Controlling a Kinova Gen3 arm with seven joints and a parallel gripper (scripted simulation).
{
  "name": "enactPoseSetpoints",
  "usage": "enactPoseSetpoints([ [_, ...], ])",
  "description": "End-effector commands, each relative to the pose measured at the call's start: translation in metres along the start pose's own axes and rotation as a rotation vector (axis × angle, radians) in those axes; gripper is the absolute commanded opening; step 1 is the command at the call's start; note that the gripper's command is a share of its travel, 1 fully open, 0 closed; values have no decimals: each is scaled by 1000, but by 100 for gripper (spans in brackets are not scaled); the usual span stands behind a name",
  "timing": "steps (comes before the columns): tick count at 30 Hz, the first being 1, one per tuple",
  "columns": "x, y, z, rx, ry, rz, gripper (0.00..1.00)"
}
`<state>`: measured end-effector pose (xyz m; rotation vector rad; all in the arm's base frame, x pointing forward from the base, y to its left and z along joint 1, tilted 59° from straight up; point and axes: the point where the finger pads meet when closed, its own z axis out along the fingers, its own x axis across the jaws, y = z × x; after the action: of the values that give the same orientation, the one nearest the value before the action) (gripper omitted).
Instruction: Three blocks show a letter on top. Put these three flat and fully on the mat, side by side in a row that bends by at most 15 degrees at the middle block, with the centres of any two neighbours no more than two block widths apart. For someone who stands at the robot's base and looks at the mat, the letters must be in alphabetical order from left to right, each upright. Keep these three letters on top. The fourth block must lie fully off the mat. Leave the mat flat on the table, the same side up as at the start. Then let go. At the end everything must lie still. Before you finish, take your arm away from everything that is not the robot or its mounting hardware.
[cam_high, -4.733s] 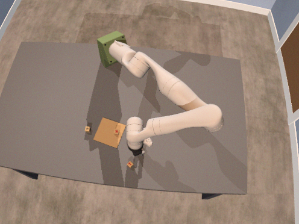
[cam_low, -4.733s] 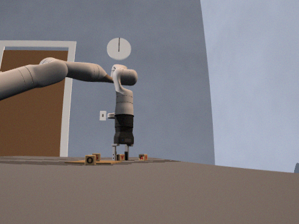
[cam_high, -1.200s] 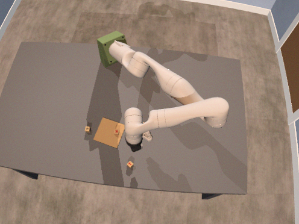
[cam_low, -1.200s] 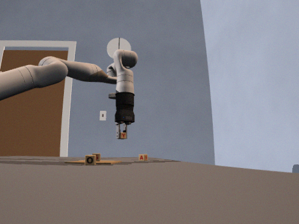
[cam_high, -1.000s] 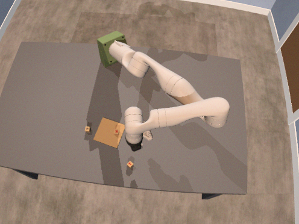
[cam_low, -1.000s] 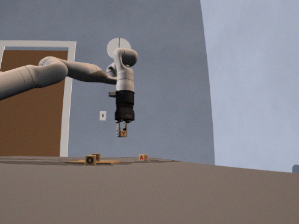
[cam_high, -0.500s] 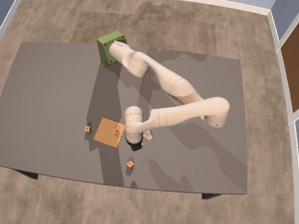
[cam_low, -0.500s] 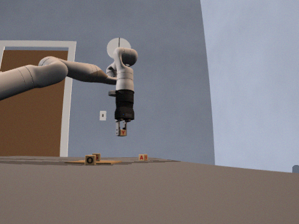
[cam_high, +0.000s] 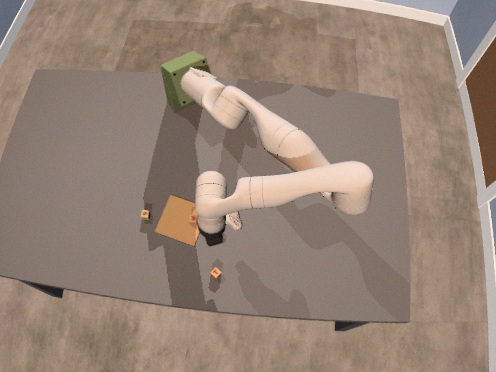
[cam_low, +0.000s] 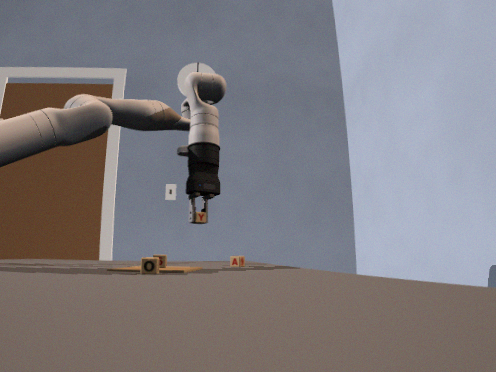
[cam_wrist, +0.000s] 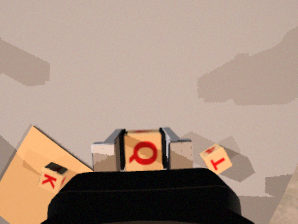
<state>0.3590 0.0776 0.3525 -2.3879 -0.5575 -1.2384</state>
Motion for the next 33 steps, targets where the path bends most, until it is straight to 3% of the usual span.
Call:
enactPoseSetpoints([
  [1, -15, 28, -10, 0, 22, 100, 49],
  [3, -15, 28, -10, 0, 22, 100, 49],
  [12, -82, 80, -7, 5, 13, 293, 49],
  [18, -115, 94, 0, 18, 4, 374, 49],
  [33, -123, 93, 3, 30, 9, 408, 49],
])
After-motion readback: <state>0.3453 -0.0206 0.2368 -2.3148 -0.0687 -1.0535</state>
